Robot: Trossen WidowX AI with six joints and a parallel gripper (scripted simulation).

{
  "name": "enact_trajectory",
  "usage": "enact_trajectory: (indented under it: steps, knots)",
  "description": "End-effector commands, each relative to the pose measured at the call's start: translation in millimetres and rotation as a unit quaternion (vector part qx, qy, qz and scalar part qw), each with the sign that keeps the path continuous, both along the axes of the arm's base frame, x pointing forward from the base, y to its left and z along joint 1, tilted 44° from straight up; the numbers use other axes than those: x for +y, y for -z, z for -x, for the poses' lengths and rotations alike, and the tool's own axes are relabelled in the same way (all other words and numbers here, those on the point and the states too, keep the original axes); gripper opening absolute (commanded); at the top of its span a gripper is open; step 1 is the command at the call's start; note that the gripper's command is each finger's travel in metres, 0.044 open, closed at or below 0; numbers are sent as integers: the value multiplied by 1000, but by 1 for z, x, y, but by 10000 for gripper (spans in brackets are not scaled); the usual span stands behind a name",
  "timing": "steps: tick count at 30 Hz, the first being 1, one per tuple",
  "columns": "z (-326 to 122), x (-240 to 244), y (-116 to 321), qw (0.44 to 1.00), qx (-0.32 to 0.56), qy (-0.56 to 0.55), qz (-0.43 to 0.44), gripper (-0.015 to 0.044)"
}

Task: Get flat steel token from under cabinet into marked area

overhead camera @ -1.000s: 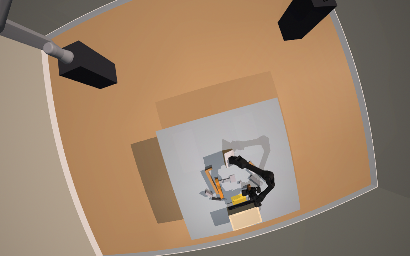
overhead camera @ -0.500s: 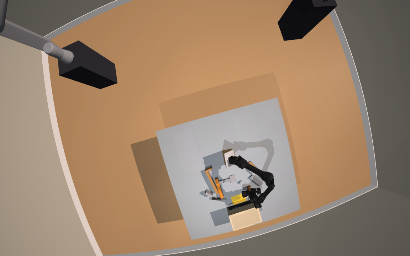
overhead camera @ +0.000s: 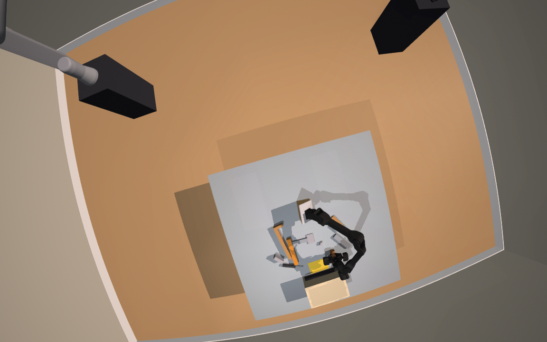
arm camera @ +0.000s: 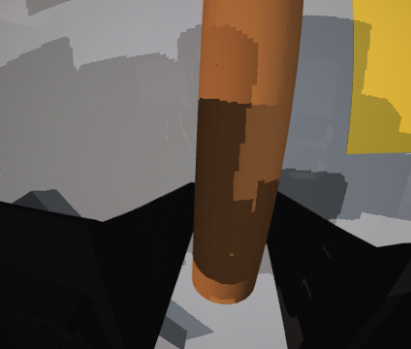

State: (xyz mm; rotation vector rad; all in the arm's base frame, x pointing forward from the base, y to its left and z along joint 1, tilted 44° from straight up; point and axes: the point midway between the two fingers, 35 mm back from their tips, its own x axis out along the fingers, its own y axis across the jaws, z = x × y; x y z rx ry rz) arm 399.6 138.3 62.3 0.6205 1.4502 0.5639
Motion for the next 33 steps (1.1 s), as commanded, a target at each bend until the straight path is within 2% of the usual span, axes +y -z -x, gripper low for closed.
enact_trajectory:
  steps: [1,33]
  knots:
    - [-3,0,0,1000,-3,-2,-2,0]
    - [-2,-29,30,1000,-3,-2,-1,0]
